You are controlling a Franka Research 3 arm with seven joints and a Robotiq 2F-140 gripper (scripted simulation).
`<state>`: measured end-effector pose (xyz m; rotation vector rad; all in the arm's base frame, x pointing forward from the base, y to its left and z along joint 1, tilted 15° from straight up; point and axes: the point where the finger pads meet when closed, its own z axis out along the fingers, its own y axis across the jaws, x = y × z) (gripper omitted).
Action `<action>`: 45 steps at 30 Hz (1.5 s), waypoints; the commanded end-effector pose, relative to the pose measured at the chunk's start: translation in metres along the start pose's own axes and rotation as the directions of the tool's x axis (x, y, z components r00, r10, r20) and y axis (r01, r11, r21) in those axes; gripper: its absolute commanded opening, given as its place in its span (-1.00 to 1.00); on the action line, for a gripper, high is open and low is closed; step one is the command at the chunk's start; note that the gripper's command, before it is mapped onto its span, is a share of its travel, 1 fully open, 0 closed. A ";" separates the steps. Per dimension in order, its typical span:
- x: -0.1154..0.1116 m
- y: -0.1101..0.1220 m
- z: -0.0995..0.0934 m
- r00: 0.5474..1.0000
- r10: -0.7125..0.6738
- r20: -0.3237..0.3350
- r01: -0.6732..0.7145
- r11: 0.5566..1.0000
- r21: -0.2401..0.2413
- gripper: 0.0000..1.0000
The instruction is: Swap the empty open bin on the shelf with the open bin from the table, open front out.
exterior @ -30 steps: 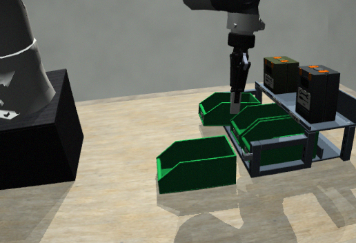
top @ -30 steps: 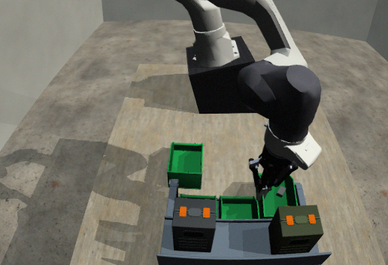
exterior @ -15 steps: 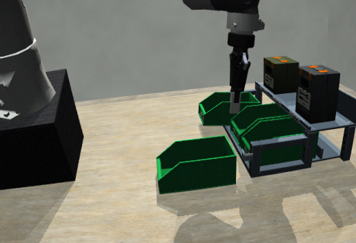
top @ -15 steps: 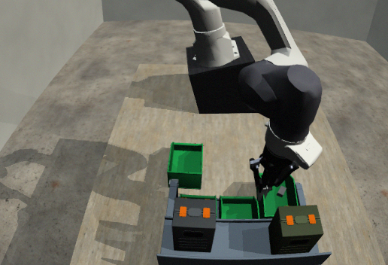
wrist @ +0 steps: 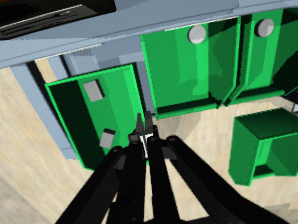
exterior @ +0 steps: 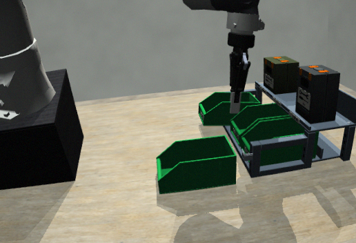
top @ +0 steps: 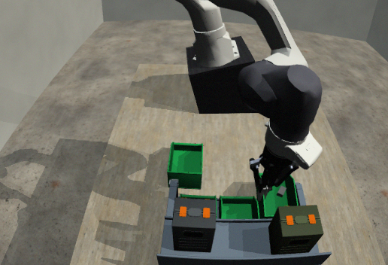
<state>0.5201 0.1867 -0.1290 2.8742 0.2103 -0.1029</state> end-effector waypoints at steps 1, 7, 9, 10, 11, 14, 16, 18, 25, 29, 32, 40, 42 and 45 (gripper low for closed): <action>0.003 -0.002 -0.002 1.000 0.000 -0.008 0.000 1.000 0.002 -1.00; 0.003 -0.002 -0.002 1.000 0.000 -0.008 0.000 1.000 0.002 -1.00; 0.003 -0.002 -0.002 1.000 0.000 -0.008 0.000 1.000 0.002 -1.00; 0.003 -0.002 -0.002 1.000 0.000 -0.008 0.000 1.000 0.002 -1.00; 0.004 -0.002 -0.002 1.000 0.000 -0.008 0.000 1.000 0.002 -1.00; 0.004 -0.002 -0.002 1.000 0.000 -0.009 0.000 1.000 0.002 -1.00; 0.004 -0.002 -0.002 1.000 0.000 -0.009 0.000 1.000 0.002 -1.00; 0.005 -0.002 -0.002 1.000 0.000 -0.010 0.000 1.000 0.002 -1.00; 0.007 -0.002 -0.002 1.000 0.000 -0.012 0.000 1.000 0.002 -1.00; 0.009 -0.002 -0.002 1.000 0.000 -0.015 0.000 1.000 0.002 -1.00; 0.011 -0.002 -0.002 1.000 0.000 -0.016 0.000 1.000 0.002 -1.00; 0.015 -0.002 -0.003 1.000 0.000 -0.020 0.000 1.000 0.002 -1.00; 0.016 -0.002 -0.003 1.000 0.000 -0.022 0.000 1.000 0.002 -1.00; 0.017 -0.002 -0.003 1.000 0.000 -0.023 0.000 1.000 0.002 -1.00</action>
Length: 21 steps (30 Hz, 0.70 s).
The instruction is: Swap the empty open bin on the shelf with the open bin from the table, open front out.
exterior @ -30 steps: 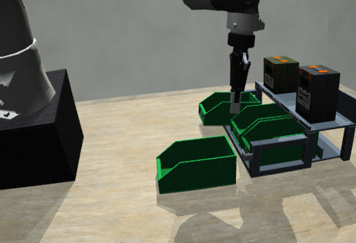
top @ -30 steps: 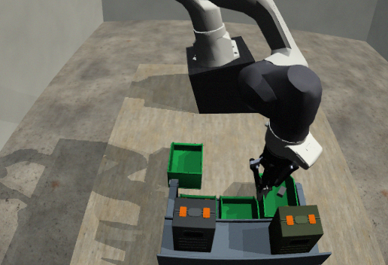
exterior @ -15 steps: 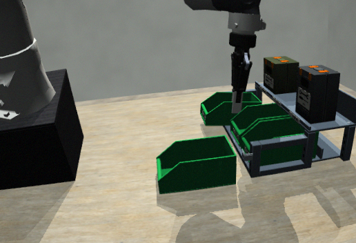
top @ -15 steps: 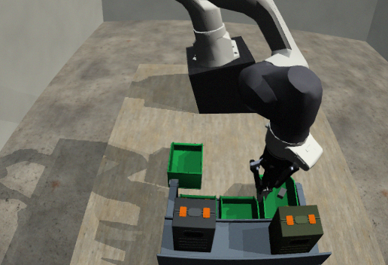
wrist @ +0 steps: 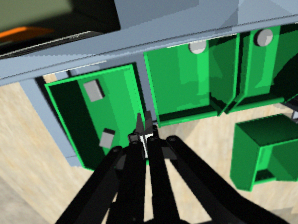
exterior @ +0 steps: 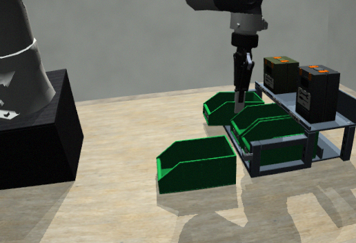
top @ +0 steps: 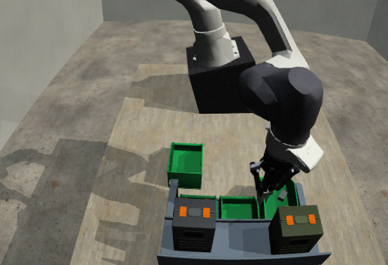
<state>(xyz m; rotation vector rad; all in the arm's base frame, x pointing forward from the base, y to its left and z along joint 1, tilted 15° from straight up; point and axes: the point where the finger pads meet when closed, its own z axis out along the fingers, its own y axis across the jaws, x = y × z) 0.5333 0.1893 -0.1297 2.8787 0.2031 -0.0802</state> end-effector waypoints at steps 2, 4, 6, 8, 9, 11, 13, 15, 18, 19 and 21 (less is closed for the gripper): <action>0.005 -0.001 -0.002 1.000 -0.007 -0.009 0.007 1.000 0.000 -1.00; 0.006 -0.001 -0.002 1.000 -0.007 -0.010 0.007 1.000 0.000 -1.00; 0.007 -0.001 -0.002 1.000 -0.007 -0.011 0.007 1.000 0.000 -1.00; 0.007 -0.001 -0.002 1.000 -0.007 -0.012 0.007 1.000 0.000 -1.00; 0.008 -0.001 -0.002 1.000 -0.007 -0.012 0.007 1.000 0.000 -1.00; 0.008 -0.001 -0.002 1.000 -0.007 -0.012 0.007 1.000 0.000 -1.00; 0.008 -0.001 -0.002 1.000 -0.007 -0.013 0.007 1.000 0.000 -1.00; 0.008 -0.001 -0.002 1.000 -0.007 -0.013 0.007 1.000 0.000 -1.00; 0.009 -0.001 -0.002 1.000 -0.007 -0.013 0.007 1.000 0.000 -1.00; 0.009 -0.001 -0.002 1.000 -0.007 -0.013 0.007 1.000 0.000 -1.00; 0.009 -0.001 -0.002 1.000 -0.007 -0.013 0.007 1.000 0.000 -1.00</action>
